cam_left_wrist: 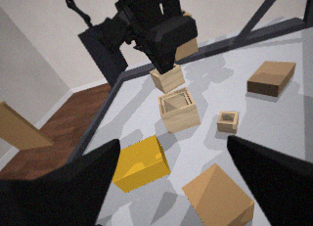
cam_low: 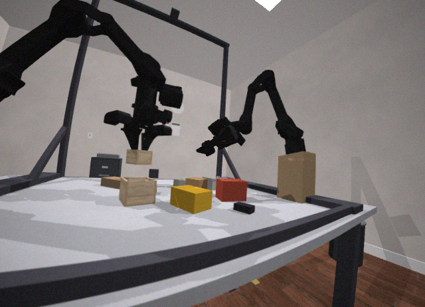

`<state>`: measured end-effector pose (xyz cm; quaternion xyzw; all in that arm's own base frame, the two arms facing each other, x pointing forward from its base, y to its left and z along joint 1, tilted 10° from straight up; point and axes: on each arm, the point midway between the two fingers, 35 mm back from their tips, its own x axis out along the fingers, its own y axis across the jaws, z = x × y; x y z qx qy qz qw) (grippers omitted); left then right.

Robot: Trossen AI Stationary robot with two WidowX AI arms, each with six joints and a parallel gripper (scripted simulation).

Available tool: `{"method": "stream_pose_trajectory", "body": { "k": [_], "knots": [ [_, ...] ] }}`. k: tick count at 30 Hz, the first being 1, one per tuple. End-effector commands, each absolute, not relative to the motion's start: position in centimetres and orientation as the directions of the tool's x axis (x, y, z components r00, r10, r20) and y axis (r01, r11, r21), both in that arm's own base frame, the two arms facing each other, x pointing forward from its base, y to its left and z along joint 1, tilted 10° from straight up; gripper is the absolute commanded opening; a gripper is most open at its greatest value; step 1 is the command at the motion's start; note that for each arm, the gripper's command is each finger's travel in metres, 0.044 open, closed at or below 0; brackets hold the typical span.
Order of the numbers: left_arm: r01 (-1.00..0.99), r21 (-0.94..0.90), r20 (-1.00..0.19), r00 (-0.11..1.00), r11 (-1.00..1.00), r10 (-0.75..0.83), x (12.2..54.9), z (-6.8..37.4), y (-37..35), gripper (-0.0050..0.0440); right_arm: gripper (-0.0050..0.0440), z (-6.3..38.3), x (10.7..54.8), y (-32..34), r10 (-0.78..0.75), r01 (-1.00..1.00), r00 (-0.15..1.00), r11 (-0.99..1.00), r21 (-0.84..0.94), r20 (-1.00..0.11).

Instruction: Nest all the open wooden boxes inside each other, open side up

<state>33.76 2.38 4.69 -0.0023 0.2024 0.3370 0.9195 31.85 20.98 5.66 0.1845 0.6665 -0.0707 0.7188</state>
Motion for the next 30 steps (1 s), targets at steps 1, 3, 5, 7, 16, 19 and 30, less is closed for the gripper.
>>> {"method": "stream_pose_trajectory", "body": {
  "k": [1,3,5,7,16,19,30],
  "knots": [
    [-0.654,0.049,-0.294,0.712,0.755,0.637,33.1,5.5,1.4,0.04,0.0193,6.4,32.3,21.2,0.158,0.342,0.121,0.92,0.191,-0.98],
    [-0.66,0.013,-0.273,0.72,0.751,0.638,33.0,5.9,1.1,0.04,0.0193,6.4,32.3,21.2,0.158,0.342,0.121,0.92,0.191,-0.98],
    [-0.671,-0.06,-0.232,0.729,0.739,0.644,32.4,6.4,0.4,0.04,0.0193,6.4,32.3,21.2,0.158,0.342,0.121,0.92,0.191,-0.98],
    [-0.674,-0.112,-0.204,0.734,0.73,0.647,31.9,6.8,-0.1,0.04,0.0193,6.4,32.3,21.2,0.158,0.342,0.121,0.92,0.191,-0.98],
    [-0.671,-0.193,-0.165,0.741,0.716,0.651,31.3,7.5,-0.7,0.04,0.0193,6.4,32.3,21.2,0.158,0.342,0.121,0.92,0.191,-0.98],
    [-0.671,-0.193,-0.165,0.741,0.716,0.651,31.3,7.5,-0.7,0.04,0.0193,6.4,32.3,21.2,0.158,0.342,0.121,0.92,0.191,-0.98],
    [-0.668,-0.208,-0.161,0.744,0.714,0.649,31.5,7.9,-0.7,0.04,0.0193,6.2,32.6,21.3,0.156,0.482,0.116,0.855,0.193,-0.981]
  ]
}}
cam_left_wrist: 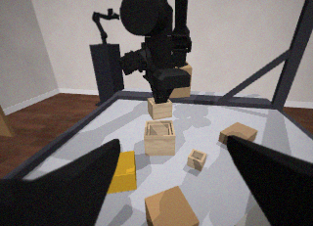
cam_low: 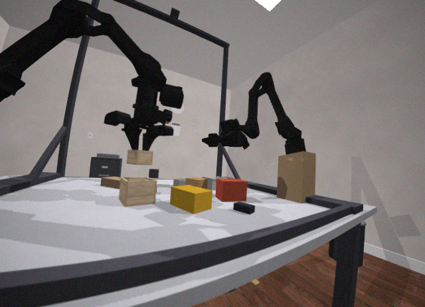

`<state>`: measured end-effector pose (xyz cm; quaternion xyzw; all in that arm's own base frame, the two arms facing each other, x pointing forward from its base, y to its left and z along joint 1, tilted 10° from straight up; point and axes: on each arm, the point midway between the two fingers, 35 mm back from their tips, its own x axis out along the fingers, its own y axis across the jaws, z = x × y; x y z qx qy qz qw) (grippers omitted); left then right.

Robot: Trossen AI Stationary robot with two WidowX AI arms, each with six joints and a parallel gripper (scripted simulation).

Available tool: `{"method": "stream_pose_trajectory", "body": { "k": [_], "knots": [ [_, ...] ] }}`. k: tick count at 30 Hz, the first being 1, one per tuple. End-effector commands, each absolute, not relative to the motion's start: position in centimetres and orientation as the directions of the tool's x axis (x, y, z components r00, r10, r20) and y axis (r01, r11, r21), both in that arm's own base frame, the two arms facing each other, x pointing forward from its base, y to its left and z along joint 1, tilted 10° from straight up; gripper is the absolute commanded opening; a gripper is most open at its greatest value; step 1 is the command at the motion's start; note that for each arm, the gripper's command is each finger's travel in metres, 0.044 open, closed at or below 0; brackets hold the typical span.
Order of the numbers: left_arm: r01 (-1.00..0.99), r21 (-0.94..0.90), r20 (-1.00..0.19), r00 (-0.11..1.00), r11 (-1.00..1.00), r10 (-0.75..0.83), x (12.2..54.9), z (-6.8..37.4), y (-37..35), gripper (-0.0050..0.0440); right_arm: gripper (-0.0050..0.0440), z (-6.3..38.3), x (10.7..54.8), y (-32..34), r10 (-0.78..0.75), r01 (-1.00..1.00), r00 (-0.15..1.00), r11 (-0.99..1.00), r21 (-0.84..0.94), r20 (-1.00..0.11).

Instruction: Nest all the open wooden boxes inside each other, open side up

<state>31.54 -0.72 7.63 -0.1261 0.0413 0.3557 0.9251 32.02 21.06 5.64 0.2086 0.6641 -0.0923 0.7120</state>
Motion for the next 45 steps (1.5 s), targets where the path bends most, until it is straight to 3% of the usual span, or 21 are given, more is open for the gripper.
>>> {"method": "stream_pose_trajectory", "body": {
  "k": [1,8,21,45],
  "knots": [
    [-0.668,-0.208,-0.161,0.744,0.714,0.649,31.51,7.85,-0.74,0.04,0.0193,6.17,32.55,21.26,0.156,0.512,0.116,0.837,0.194,-0.981],
    [-0.668,-0.208,-0.161,0.744,0.714,0.649,31.51,7.85,-0.74,0.04,0.0193,6.25,32.55,21.26,0.156,0.651,0.118,0.734,0.195,-0.981],
    [-0.668,-0.208,-0.161,0.744,0.714,0.649,31.51,7.85,-0.74,0.04,0.0193,6.24,32.55,21.26,0.156,0.913,0.118,0.371,0.169,-0.981],
    [-0.668,-0.208,-0.161,0.744,0.714,0.649,31.51,7.85,-0.74,0.04,0.0193,6.22,32.55,21.25,0.156,0.951,0.117,-0.302,0.066,-0.981]
  ]
}}
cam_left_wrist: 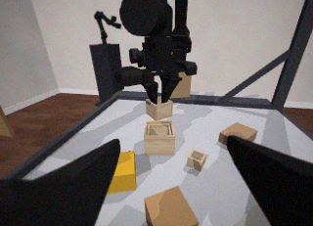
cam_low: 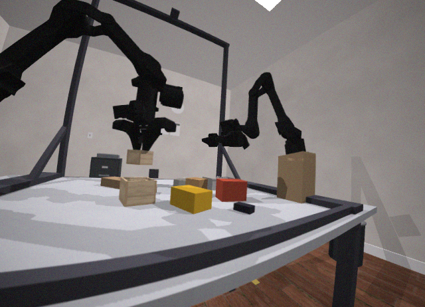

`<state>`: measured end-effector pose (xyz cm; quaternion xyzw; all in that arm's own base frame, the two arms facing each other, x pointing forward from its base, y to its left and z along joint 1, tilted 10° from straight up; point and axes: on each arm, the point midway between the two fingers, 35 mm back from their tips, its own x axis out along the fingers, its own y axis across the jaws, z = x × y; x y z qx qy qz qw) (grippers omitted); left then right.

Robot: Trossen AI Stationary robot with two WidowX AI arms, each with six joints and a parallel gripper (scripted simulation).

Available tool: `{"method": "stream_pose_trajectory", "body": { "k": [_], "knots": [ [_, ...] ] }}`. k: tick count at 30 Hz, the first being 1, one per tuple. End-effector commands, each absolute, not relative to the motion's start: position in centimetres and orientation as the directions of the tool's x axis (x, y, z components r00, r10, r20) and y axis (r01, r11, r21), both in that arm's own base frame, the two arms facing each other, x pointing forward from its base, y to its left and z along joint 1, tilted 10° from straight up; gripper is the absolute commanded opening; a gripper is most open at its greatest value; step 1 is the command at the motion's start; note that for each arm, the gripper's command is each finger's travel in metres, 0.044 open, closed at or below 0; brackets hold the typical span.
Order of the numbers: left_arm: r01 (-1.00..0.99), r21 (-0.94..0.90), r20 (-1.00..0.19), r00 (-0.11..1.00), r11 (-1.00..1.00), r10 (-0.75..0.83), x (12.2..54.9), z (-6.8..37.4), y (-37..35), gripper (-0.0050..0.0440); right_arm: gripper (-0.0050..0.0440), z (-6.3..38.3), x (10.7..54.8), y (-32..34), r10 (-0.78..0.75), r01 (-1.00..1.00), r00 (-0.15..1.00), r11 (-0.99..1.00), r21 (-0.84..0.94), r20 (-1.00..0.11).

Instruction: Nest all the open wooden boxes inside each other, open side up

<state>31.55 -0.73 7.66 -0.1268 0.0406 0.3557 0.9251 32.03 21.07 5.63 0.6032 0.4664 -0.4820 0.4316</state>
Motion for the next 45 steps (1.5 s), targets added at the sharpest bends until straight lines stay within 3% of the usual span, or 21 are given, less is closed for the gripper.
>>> {"method": "stream_pose_trajectory", "body": {
  "k": [1,10,15,45],
  "knots": [
    [-0.668,-0.208,-0.161,0.744,0.714,0.649,31.5,7.9,-0.7,0.04,0.0193,6.2,32.5,21.3,0.156,0.941,0.117,-0.334,0.059,-0.981],
    [-0.668,-0.208,-0.161,0.744,0.714,0.649,31.5,7.9,-0.7,0.04,0.0193,6.2,32.5,21.3,0.156,0.797,0.117,-0.604,-0.001,-0.981],
    [-0.668,-0.208,-0.161,0.744,0.714,0.649,31.5,7.9,-0.7,0.04,0.0193,6.2,32.5,21.3,0.156,0.756,0.117,-0.654,-0.014,-0.981],
    [-0.668,-0.208,-0.161,0.744,0.714,0.649,31.5,7.9,-0.7,0.04,0.0193,2.0,32.4,21.6,0.145,0.751,0.101,-0.66,-0.02,-0.984]
  ]
}}
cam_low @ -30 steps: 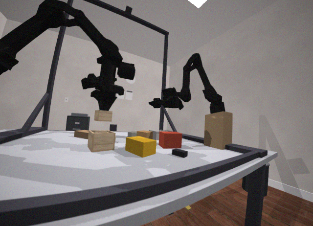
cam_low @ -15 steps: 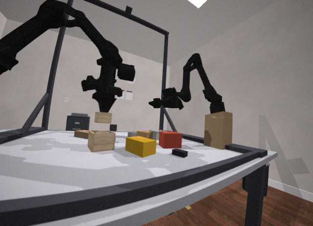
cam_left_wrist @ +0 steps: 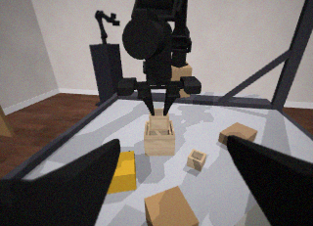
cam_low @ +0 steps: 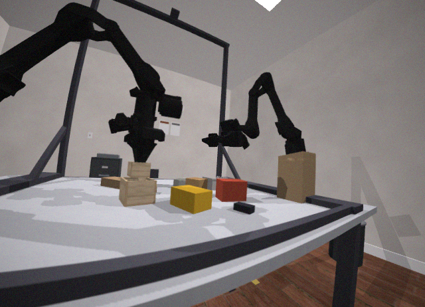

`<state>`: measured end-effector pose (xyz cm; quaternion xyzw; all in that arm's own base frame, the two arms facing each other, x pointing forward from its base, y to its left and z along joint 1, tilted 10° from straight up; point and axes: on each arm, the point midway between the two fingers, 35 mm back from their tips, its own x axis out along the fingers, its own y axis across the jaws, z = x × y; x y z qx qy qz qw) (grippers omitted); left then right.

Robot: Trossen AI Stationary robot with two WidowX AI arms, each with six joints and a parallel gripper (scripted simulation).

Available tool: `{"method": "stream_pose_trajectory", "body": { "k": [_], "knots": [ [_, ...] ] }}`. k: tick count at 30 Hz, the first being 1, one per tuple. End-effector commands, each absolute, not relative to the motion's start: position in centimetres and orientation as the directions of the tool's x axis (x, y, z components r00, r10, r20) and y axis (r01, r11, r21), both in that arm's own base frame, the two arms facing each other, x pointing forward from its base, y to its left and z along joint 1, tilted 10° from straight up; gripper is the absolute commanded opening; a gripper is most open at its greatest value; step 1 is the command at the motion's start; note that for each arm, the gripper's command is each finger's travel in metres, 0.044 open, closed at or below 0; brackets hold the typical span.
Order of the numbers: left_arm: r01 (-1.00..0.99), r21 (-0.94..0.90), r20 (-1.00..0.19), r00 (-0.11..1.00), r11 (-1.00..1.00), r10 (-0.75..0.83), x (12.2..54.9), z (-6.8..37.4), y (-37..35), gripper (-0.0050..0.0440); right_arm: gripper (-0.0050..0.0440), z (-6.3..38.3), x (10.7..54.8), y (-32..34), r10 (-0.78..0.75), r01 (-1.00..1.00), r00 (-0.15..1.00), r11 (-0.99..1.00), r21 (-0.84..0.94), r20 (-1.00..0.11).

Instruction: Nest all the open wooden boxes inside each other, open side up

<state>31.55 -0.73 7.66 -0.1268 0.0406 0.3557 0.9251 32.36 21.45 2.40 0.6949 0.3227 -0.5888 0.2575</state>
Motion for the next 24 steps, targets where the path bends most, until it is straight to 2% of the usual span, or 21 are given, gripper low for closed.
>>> {"method": "stream_pose_trajectory", "body": {
  "k": [1,24],
  "knots": [
    [-0.668,-0.208,-0.161,0.744,0.714,0.649,31.5,7.9,-0.7,0.04,0.0193,2.0,32.4,21.6,0.145,0.751,0.101,-0.66,-0.02,-0.984],
    [-0.668,-0.208,-0.161,0.744,0.714,0.649,31.5,7.9,-0.7,0.04,0.0193,2.0,32.5,21.8,0.154,0.751,0.115,-0.66,-0.015,-0.981]
  ]
}}
